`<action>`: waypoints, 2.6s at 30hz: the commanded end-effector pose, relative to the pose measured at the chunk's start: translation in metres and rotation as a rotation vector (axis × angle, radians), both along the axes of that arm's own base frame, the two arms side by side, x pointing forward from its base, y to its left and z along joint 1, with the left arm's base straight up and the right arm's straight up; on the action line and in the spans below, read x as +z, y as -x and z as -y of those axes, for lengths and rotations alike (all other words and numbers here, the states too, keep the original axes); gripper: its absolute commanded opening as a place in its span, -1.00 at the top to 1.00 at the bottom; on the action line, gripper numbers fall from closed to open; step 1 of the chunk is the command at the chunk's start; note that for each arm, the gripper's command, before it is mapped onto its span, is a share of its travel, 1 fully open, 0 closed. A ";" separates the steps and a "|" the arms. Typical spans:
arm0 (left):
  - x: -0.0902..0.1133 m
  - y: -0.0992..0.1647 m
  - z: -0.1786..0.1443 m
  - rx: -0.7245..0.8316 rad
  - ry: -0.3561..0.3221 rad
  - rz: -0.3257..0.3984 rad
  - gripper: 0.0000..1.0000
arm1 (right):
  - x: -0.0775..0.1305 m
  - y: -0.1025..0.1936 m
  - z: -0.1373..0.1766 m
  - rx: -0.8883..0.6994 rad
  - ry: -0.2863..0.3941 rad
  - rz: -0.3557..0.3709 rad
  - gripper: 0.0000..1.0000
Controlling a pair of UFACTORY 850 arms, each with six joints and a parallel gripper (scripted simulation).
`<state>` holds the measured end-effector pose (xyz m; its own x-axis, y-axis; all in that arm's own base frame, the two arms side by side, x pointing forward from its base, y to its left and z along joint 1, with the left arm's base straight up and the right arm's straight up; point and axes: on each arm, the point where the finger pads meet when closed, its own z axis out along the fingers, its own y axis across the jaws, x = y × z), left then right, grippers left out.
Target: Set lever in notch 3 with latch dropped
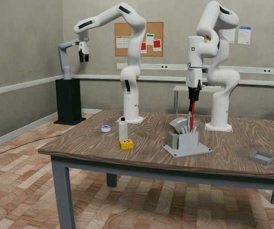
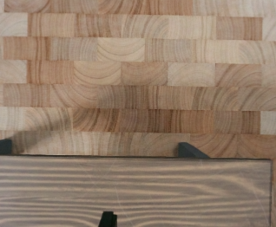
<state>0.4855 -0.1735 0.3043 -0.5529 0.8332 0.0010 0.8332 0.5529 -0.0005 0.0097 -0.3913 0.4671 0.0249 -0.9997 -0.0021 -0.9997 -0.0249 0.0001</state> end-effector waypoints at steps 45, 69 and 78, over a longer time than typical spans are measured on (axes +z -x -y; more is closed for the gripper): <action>0.001 -0.027 0.040 0.000 0.001 0.003 1.00 | 0.001 0.000 0.000 0.000 0.002 0.000 -1.00; 0.000 -0.031 0.046 0.000 0.001 0.003 -1.00 | 0.001 0.000 0.000 0.000 0.002 0.000 -1.00; 0.000 -0.031 0.046 0.000 0.001 0.003 -1.00 | 0.001 0.000 0.000 0.000 0.002 0.000 -1.00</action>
